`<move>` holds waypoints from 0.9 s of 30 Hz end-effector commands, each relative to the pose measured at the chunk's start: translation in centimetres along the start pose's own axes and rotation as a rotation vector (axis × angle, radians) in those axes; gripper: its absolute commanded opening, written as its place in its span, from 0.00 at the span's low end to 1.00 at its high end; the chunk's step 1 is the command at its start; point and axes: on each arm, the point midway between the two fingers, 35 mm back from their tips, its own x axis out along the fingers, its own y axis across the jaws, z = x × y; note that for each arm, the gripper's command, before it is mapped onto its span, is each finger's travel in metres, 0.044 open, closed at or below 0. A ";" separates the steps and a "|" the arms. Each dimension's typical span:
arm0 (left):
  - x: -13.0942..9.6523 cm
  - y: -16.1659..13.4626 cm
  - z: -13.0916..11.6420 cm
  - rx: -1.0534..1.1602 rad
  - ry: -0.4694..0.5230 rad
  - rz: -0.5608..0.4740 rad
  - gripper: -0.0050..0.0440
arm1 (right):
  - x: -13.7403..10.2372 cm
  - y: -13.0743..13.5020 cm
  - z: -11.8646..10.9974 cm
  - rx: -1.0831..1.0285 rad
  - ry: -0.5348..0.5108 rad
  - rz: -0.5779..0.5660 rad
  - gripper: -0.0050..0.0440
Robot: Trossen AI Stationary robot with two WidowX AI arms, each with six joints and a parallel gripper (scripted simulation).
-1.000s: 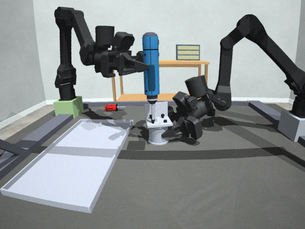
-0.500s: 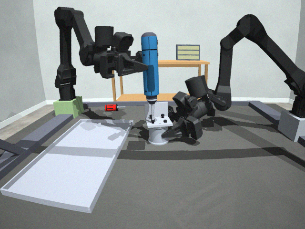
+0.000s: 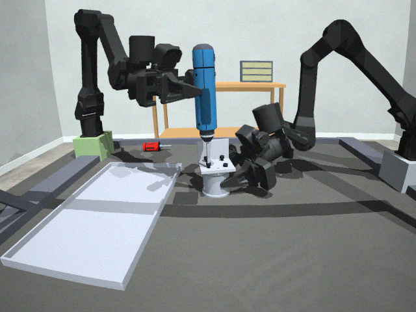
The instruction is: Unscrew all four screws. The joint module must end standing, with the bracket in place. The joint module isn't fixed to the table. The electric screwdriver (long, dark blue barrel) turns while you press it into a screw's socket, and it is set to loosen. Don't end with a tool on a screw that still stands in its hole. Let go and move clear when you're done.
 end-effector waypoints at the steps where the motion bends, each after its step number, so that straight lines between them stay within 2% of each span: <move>1: -0.3 -0.1 -0.7 0.003 0.022 -0.002 0.43 | 0.0 -0.3 1.3 -0.021 -0.025 -0.003 0.59; 17: -0.3 -0.1 -0.7 0.002 0.020 -0.002 0.43 | 0.0 -0.3 1.3 -0.021 -0.025 -0.003 0.59; 19: -0.1 -0.1 1.2 0.000 -0.009 -0.002 0.43 | 0.0 -0.3 1.3 -0.021 -0.025 -0.003 0.59; 21: -0.2 -0.1 -0.8 0.003 0.028 -0.002 0.43 | 0.0 -0.3 1.3 -0.021 -0.025 -0.003 0.59; 27: 0.1 -0.1 -0.6 0.001 0.017 -0.002 0.43 | 0.0 -0.3 1.3 -0.021 -0.025 -0.003 0.59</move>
